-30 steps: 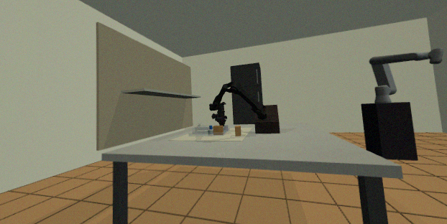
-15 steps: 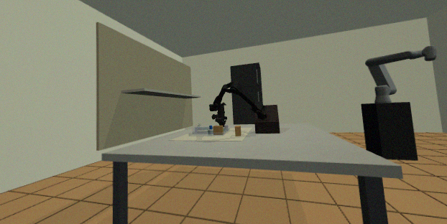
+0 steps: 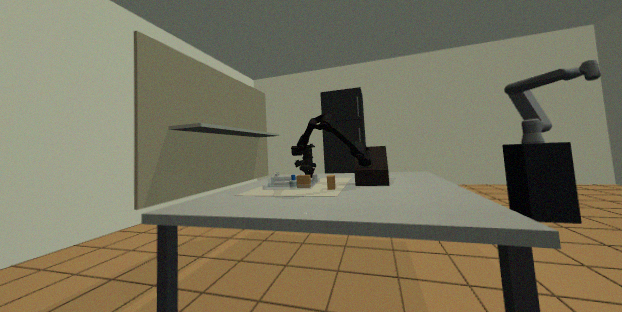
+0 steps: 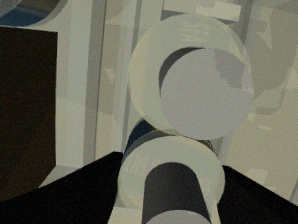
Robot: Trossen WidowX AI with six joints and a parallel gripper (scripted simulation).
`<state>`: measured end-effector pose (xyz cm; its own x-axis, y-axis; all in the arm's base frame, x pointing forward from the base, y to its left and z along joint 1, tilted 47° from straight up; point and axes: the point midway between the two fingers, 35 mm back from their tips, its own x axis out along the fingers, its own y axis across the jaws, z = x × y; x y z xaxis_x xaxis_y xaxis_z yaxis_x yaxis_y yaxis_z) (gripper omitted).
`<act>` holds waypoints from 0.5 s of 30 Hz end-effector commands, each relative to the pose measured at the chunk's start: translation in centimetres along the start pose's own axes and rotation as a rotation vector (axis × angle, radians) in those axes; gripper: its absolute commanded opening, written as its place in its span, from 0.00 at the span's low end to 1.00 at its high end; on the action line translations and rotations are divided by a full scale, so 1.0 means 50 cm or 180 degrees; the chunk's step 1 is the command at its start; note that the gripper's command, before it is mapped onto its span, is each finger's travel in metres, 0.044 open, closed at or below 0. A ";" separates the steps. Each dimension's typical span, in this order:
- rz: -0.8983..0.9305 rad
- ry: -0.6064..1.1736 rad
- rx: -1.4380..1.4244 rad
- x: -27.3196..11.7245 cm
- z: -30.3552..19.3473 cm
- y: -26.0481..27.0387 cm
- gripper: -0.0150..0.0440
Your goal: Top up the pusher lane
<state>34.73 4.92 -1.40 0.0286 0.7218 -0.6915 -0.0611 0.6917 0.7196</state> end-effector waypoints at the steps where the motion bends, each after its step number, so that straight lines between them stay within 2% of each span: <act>1: 0.0019 -0.0027 -0.0011 0.001 0.003 0.002 0.25; 15: 0.0019 -0.0027 -0.0010 0.002 -0.002 0.002 0.25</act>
<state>34.57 4.94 -1.47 0.0311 0.7220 -0.6911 -0.0610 0.6916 0.7197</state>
